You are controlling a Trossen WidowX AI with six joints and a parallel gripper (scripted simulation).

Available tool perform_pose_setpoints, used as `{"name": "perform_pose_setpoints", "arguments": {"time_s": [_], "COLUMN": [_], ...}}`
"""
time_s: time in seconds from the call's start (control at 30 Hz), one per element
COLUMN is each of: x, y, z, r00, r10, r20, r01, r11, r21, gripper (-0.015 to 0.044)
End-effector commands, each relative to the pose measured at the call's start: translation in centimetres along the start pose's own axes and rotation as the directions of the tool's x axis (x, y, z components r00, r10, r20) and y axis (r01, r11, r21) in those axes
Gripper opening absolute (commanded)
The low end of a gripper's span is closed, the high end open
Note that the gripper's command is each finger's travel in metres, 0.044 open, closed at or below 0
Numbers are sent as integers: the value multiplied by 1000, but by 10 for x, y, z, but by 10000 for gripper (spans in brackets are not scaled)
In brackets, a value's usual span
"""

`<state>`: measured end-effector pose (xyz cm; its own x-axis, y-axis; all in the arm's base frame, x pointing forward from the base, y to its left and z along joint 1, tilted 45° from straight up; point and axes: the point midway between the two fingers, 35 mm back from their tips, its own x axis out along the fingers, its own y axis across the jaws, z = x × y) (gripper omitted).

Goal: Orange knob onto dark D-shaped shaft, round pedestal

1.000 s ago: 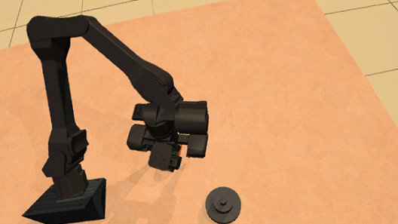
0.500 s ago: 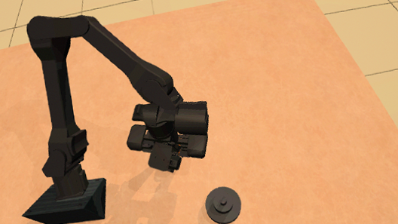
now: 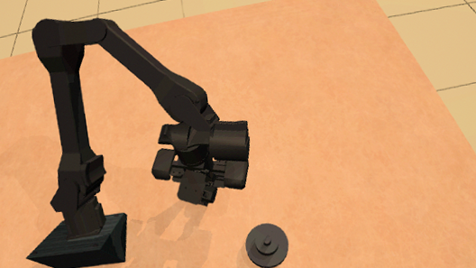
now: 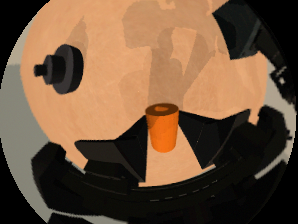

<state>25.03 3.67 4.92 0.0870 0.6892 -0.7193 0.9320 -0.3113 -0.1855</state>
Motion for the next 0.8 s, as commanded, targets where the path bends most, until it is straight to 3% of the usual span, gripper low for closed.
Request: {"name": "perform_pose_setpoints", "arguments": {"time_s": [0.0, 0.77], "x": [-2, -14], "y": [0, 0], "z": [-2, -22], "r00": [999, 923], "r10": [0, 1], "r20": [43, 385], "r01": [0, 0], "r11": [1000, 1000], "r21": [-1, -4], "gripper": [181, 181]}}
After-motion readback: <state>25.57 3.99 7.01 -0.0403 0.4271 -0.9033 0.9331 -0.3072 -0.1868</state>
